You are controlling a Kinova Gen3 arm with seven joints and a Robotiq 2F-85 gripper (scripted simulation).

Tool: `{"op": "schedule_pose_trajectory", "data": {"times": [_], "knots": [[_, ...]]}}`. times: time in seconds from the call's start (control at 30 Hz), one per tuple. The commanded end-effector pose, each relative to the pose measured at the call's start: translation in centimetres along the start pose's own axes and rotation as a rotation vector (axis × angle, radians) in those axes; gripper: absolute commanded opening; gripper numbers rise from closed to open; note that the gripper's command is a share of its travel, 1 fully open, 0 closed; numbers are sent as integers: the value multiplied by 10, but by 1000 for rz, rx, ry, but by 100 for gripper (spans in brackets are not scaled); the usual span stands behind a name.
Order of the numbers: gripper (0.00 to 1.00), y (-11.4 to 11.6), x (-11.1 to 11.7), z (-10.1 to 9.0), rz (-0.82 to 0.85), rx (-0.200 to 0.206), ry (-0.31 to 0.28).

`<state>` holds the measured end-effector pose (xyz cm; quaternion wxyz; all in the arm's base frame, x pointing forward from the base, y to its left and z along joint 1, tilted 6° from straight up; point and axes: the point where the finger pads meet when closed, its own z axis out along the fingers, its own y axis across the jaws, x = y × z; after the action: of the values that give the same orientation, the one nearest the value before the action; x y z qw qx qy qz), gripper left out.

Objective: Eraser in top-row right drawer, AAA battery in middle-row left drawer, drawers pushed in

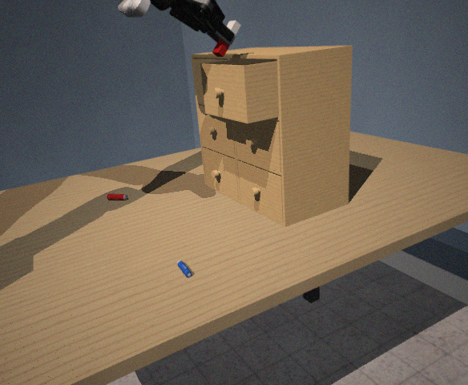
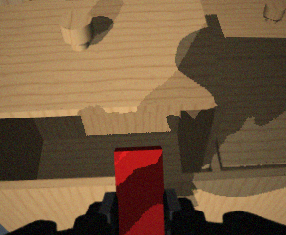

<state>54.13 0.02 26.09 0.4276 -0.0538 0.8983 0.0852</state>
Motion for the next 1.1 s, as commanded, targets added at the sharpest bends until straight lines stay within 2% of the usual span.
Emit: {"op": "schedule_pose_trajectory", "data": {"times": [0.0, 0.33, 0.37, 0.87, 1.07], "knots": [[19, 0, -1, 0, 0, 0, -2], [38, 0, -1, 0, 0, 0, -2], [100, 0, -1, 0, 0, 0, -2], [100, 0, -1, -1, 0, 0, -2], [100, 0, 4, -7, 0, 0, -2]]}}
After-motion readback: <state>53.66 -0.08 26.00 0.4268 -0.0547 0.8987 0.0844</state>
